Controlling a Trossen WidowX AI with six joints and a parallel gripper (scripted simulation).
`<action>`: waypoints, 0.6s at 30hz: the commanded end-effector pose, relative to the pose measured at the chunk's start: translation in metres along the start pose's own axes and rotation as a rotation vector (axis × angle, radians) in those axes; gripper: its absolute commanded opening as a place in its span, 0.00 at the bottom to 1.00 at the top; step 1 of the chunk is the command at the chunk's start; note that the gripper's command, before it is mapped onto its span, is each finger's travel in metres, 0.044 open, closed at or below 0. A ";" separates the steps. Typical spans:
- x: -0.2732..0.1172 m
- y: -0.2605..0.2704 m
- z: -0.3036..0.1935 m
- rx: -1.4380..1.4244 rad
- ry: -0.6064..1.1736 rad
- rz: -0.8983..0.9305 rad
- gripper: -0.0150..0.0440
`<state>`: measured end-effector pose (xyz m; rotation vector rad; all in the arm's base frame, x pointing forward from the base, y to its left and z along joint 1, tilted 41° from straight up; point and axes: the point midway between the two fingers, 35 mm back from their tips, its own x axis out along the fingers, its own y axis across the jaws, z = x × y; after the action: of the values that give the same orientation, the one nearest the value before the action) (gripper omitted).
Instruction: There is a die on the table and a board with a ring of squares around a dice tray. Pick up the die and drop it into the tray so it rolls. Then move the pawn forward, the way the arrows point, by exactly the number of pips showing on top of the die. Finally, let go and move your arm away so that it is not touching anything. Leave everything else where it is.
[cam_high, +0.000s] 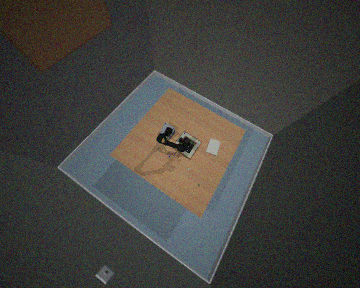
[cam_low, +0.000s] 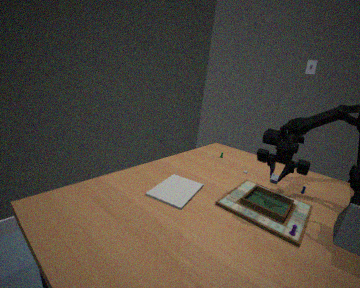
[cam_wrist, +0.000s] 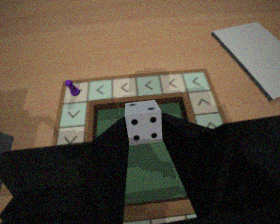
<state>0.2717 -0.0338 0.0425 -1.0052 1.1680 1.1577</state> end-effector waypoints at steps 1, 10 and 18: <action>-0.001 0.000 0.001 -0.004 -0.006 -0.003 0.25; -0.001 0.000 0.001 -0.004 -0.006 -0.003 0.25; 0.000 0.000 0.000 0.000 0.000 0.000 0.25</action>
<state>0.2718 -0.0338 0.0426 -1.0055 1.1677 1.1579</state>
